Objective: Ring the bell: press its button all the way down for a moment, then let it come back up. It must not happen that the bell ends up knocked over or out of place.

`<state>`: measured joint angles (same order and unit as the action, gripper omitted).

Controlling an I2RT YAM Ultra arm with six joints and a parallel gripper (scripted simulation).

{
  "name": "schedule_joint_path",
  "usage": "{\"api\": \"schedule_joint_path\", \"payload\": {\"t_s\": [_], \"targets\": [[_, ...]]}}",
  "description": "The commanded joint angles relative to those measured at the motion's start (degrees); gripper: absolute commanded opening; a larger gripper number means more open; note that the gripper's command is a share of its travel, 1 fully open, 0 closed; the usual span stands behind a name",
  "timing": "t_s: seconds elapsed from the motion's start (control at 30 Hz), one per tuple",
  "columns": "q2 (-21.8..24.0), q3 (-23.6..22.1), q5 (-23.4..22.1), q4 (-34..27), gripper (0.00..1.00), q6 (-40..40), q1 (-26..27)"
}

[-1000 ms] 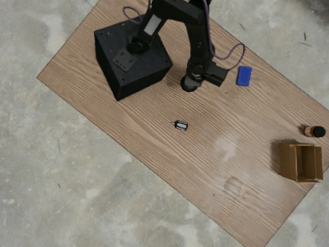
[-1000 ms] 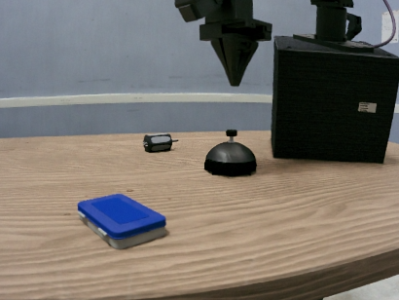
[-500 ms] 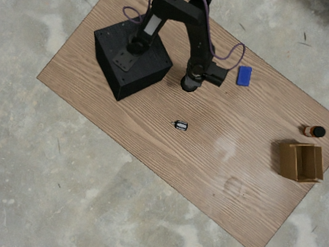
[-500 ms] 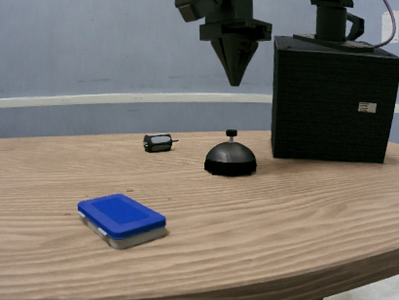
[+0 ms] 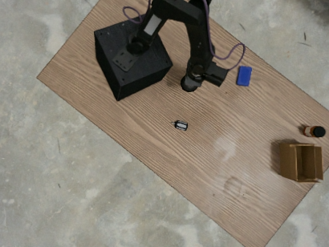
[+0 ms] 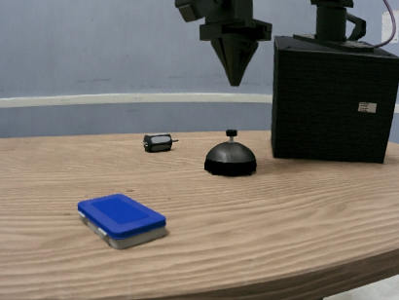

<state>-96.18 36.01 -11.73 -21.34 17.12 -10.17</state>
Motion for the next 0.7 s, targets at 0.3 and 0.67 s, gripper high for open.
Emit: {"api": "schedule_joint_path", "payload": {"t_s": [0.3,0.67], "targets": [[-1.2,-0.5,-0.5,1.7,0.00,0.0,0.5],[-3.3,-1.4,-0.2,4.6,0.00,-0.8,-0.4]]}}
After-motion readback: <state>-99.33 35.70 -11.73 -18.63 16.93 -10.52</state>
